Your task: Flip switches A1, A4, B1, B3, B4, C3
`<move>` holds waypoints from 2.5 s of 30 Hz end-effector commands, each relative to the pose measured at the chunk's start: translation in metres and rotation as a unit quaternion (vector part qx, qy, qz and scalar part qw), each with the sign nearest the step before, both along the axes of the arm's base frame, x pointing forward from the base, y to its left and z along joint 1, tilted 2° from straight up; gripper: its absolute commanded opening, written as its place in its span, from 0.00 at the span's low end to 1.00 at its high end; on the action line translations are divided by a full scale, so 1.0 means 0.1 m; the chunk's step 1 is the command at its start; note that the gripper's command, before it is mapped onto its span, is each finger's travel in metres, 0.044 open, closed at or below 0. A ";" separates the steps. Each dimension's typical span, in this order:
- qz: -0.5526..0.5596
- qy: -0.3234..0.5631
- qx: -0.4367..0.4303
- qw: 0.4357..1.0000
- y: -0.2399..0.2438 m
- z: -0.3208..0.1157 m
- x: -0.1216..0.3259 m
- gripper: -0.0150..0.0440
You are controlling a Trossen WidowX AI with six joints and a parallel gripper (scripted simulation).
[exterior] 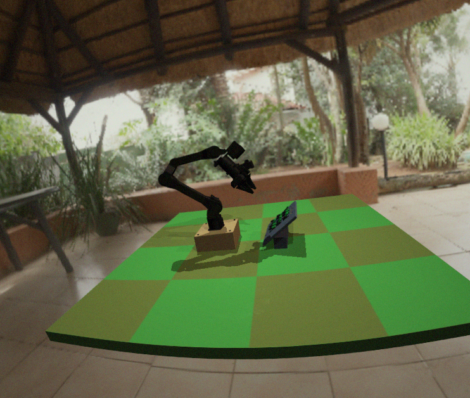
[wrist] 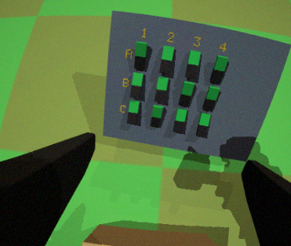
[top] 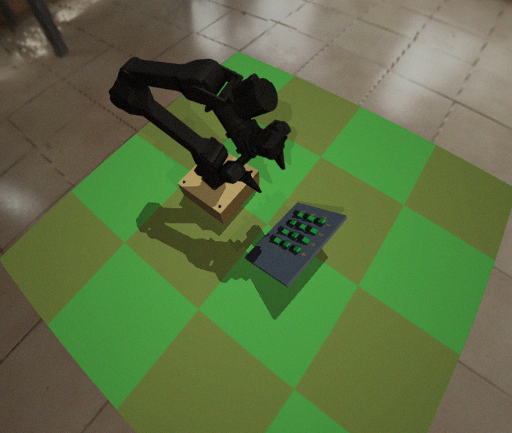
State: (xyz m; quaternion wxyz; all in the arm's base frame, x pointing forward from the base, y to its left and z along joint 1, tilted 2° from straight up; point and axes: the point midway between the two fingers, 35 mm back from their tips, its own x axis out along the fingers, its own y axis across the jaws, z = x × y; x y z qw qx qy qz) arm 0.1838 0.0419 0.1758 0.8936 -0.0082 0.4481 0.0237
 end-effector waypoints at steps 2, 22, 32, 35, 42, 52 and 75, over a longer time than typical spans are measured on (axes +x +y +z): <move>0.001 0.001 0.000 1.000 0.02 -0.01 0.04 0.84; -0.007 0.002 -0.004 1.000 0.50 -0.61 1.00 0.25; -0.007 0.011 -0.005 1.000 0.50 -0.83 1.17 0.25; -0.007 0.011 -0.005 1.000 0.50 -0.88 1.21 0.25; -0.007 0.011 -0.005 1.000 0.50 -0.93 1.25 0.25; -0.007 0.011 -0.005 1.000 0.51 -1.02 1.31 0.25; -0.007 0.011 -0.005 1.000 0.51 -1.02 1.31 0.25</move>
